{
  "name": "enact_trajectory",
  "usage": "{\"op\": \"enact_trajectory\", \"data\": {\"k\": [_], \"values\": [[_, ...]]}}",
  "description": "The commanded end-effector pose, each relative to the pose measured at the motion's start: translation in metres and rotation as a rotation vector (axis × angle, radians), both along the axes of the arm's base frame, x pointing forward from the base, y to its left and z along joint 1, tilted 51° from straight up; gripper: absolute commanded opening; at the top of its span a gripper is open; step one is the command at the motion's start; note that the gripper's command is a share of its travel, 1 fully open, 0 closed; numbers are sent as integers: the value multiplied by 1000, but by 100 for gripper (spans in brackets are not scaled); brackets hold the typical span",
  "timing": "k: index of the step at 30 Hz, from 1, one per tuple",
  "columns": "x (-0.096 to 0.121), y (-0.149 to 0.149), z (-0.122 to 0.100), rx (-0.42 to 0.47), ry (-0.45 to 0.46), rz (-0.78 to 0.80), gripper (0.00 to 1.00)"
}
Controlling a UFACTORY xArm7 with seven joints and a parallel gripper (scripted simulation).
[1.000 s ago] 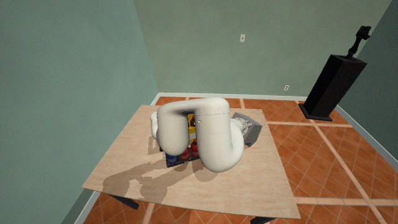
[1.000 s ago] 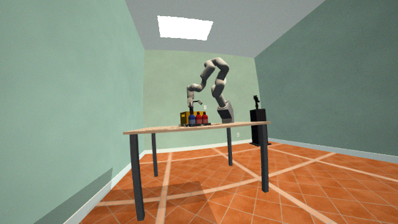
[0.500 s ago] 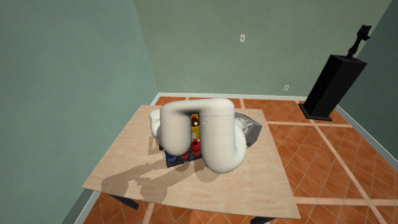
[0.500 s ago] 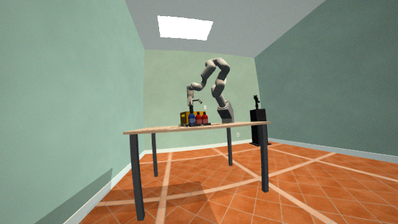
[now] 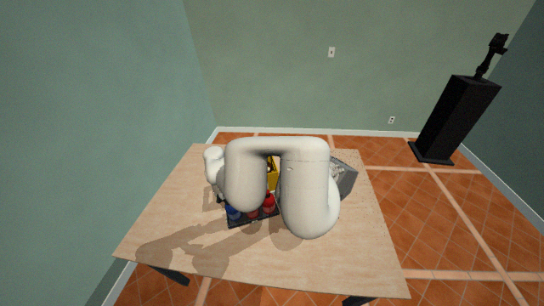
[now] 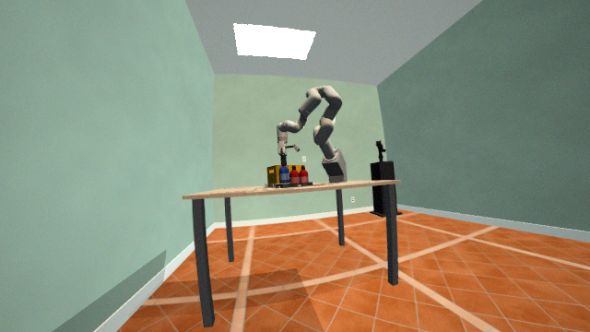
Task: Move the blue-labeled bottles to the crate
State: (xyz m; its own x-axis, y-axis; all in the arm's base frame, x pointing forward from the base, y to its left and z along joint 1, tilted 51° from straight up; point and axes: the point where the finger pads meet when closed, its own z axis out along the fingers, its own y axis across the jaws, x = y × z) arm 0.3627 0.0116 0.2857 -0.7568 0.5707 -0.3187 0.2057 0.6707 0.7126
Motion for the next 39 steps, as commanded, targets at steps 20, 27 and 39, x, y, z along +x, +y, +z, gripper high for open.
{"op": "enact_trajectory", "data": {"k": [20,27,39], "values": [[-7,-6,8,0,-3,-2,0],[-7,-6,8,0,-3,-2,0],[-7,-6,8,0,-3,-2,0]]}}
